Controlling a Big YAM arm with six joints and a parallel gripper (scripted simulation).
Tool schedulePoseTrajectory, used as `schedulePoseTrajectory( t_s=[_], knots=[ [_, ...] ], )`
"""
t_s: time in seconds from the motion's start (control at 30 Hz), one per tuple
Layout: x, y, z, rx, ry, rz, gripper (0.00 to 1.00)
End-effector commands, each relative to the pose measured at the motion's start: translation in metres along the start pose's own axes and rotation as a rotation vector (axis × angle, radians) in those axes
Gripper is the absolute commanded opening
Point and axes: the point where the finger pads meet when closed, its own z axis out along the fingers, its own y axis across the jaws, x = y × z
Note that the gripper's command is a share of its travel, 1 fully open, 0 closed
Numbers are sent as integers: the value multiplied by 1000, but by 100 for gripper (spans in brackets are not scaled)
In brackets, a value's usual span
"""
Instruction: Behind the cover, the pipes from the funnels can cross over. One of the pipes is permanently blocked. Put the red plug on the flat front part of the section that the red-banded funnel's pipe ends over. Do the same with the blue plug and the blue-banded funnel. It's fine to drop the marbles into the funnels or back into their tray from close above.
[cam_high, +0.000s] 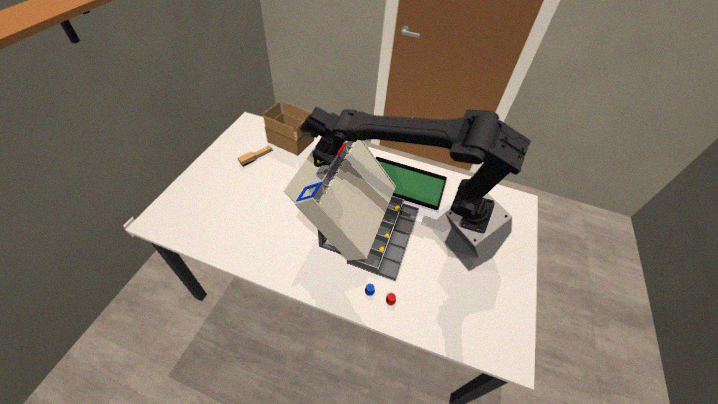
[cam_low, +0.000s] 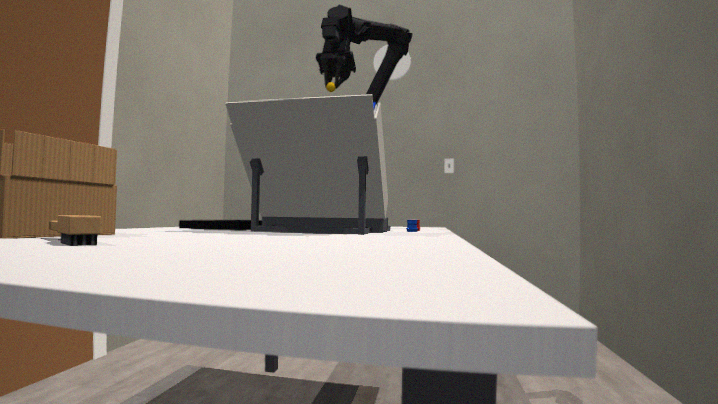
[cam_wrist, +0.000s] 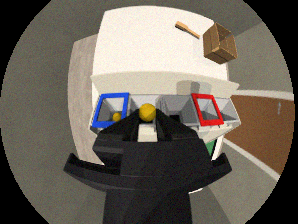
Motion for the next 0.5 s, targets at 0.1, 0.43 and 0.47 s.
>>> schedulePoseTrajectory(
  t_s=[0.1,0.43,0.47],
  knots=[
    [3,6,14,-5,-2,0,0],
    [5,6,18,-3,-5,-1,0],
    [5,6,18,-4,-4,-1,0]
  ],
)
